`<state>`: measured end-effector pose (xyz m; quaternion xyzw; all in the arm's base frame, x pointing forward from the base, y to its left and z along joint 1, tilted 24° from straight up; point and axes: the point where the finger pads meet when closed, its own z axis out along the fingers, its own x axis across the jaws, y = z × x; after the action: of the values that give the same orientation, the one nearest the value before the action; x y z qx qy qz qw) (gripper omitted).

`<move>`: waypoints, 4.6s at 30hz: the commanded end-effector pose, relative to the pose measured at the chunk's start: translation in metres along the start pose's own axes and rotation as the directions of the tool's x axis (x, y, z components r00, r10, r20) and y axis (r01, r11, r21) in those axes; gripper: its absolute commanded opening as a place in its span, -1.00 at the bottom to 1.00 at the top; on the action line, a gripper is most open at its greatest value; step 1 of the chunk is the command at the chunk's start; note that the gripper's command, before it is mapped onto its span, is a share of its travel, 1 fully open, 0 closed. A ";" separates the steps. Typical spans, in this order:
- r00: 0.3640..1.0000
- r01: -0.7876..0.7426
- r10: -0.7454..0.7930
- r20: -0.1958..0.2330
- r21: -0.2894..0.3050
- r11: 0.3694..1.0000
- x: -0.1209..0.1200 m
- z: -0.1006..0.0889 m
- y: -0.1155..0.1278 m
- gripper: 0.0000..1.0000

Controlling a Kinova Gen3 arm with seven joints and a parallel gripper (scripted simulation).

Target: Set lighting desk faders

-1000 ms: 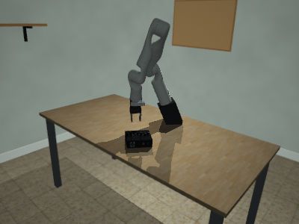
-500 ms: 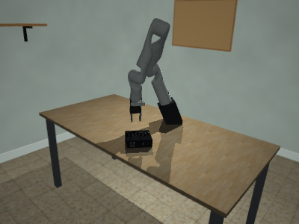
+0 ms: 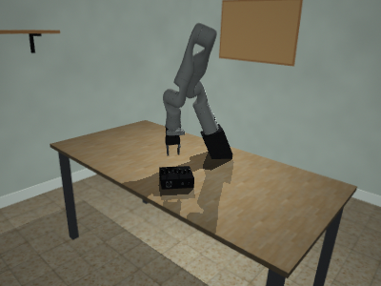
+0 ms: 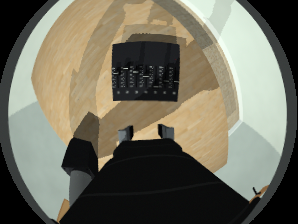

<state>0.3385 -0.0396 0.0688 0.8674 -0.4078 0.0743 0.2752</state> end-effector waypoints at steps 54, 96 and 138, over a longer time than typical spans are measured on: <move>0.815 0.579 -0.577 -0.040 0.067 0.813 -0.017 -0.019 -0.021 1.00; -0.519 0.853 -0.797 -0.310 -0.253 -0.457 -0.005 -0.105 -0.070 1.00; -0.574 0.816 -0.760 -0.304 -0.286 -0.502 -0.002 -0.111 -0.073 1.00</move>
<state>0.3973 0.0579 0.1282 0.7575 0.6181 -0.0055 0.2101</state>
